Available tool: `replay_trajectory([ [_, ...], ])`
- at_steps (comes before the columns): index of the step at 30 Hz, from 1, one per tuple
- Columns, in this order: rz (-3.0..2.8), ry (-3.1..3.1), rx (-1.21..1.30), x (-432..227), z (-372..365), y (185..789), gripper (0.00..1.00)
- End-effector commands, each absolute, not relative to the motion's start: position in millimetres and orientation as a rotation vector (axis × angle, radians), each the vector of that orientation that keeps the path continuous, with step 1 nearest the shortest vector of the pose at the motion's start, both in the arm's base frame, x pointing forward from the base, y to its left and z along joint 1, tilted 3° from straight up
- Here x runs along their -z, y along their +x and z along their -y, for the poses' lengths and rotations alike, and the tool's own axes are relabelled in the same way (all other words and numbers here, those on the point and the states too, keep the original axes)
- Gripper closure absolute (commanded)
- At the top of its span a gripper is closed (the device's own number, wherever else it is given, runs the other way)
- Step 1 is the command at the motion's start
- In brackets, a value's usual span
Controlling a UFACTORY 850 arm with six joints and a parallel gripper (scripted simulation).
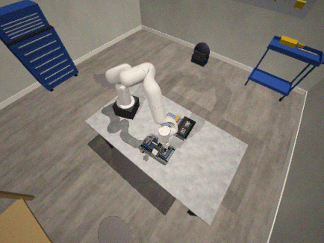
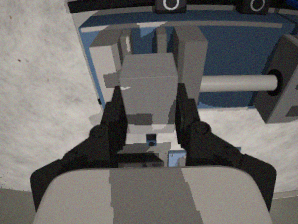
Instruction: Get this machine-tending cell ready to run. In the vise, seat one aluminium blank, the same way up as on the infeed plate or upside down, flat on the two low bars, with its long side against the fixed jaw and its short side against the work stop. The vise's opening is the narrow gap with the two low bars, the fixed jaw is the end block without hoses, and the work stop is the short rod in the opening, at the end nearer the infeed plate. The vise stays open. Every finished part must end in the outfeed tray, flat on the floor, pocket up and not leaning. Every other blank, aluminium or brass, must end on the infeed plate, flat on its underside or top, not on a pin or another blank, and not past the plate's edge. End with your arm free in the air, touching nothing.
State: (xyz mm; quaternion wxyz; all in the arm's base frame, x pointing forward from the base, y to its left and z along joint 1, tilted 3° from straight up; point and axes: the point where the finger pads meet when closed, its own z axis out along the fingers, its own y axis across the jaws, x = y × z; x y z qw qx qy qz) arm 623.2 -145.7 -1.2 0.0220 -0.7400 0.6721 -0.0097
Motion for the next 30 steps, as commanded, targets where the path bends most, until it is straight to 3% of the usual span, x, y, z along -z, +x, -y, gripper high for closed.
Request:
replay_trajectory([
  [1,-2.082,-2.292,0.033,0.1,146.0,624.2,1.00],
  [30,-2.082,-2.292,0.033,0.0,141.8,625.3,1.00],
])
